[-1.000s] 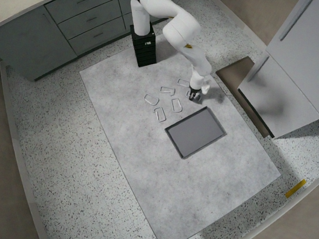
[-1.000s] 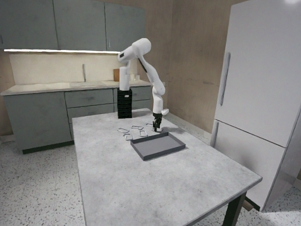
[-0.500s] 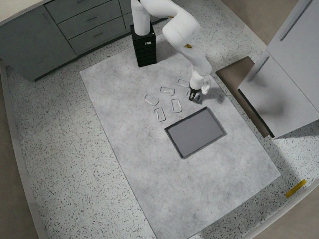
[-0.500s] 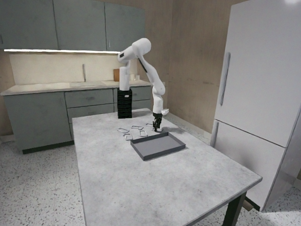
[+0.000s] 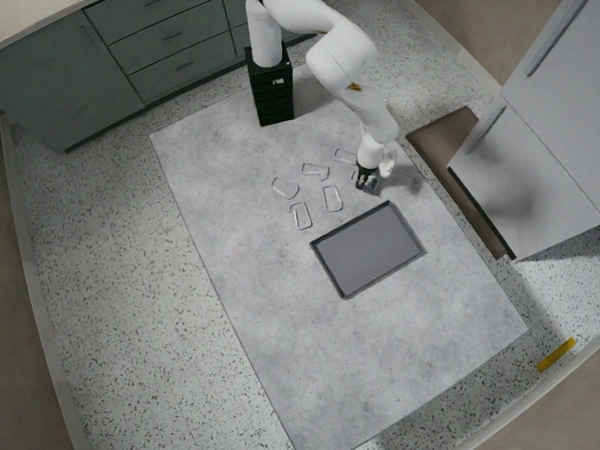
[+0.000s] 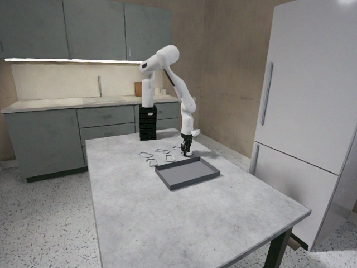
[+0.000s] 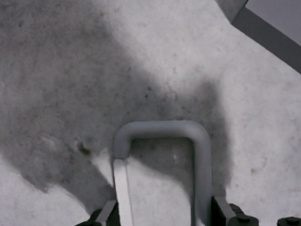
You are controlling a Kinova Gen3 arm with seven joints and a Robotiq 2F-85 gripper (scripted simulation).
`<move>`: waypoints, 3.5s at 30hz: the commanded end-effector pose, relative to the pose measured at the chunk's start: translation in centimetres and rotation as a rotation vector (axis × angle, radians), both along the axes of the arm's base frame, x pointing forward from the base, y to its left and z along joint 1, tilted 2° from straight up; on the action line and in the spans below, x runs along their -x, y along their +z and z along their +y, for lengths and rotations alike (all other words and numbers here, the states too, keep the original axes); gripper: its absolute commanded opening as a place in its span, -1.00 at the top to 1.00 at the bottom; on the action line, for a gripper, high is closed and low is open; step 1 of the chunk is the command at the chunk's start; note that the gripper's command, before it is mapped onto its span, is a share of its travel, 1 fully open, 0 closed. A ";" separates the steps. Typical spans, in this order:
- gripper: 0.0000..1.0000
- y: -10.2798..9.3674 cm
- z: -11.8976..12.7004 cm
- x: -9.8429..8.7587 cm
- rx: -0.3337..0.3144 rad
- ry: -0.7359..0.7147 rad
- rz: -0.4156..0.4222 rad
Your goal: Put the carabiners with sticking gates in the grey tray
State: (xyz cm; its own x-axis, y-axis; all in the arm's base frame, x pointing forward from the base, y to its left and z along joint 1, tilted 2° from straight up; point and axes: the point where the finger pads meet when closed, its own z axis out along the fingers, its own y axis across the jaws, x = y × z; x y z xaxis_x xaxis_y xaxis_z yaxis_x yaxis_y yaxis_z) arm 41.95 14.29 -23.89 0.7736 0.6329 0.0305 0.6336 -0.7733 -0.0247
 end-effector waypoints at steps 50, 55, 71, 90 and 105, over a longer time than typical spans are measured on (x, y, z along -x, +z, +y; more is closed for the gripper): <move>-0.10 0.1 0.0 -0.1 -0.001 0.000 -0.002; -0.10 0.1 0.0 -0.1 -0.001 0.000 -0.002; -0.10 0.1 0.1 -0.1 -0.001 0.000 -0.003; -1.00 0.1 0.1 -0.1 -0.001 0.000 -0.003; -1.00 0.1 0.1 -0.1 -0.001 0.000 -0.003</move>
State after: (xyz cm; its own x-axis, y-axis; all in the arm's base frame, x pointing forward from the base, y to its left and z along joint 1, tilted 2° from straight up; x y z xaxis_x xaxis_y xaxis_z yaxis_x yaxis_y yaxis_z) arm 42.01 14.34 -23.83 0.7735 0.6330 0.0319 0.6337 -0.7732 -0.0244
